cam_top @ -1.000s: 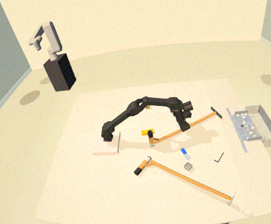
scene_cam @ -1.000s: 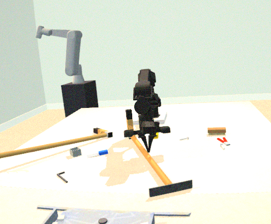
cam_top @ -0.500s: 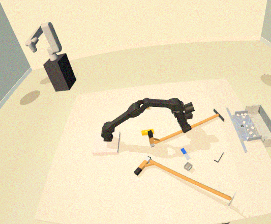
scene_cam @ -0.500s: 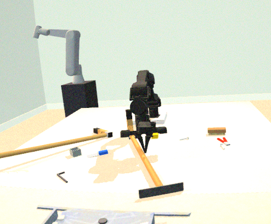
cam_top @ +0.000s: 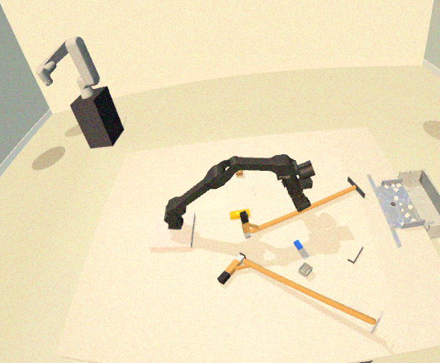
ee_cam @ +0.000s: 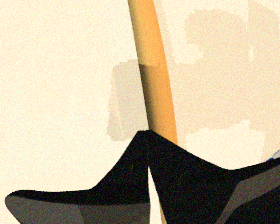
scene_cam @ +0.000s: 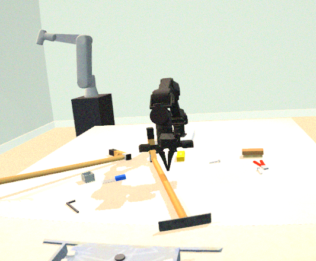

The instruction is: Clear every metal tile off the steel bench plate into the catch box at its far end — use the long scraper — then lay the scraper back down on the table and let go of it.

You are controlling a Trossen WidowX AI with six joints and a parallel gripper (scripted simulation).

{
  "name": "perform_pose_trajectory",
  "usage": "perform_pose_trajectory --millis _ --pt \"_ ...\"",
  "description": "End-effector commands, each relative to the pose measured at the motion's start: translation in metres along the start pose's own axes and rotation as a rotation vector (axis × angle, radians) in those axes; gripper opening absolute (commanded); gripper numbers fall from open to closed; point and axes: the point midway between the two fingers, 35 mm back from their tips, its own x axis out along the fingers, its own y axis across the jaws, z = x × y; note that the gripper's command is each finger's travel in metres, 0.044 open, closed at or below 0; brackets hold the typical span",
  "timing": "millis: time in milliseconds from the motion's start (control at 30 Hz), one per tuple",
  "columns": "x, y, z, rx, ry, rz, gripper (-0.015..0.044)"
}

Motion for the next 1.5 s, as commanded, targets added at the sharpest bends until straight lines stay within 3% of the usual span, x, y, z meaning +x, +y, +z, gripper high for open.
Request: perform_pose_trajectory --millis 0,200,533,1467 --pt "-0.016 0.000 0.003 0.002 -0.016 -0.004 0.0000" --pt "-0.028 0.001 0.005 0.004 -0.028 -0.007 0.0000" --pt "0.000 0.040 -0.012 0.118 0.067 -0.029 0.0000" --pt "0.031 0.041 -0.019 0.125 0.072 -0.016 0.0000"
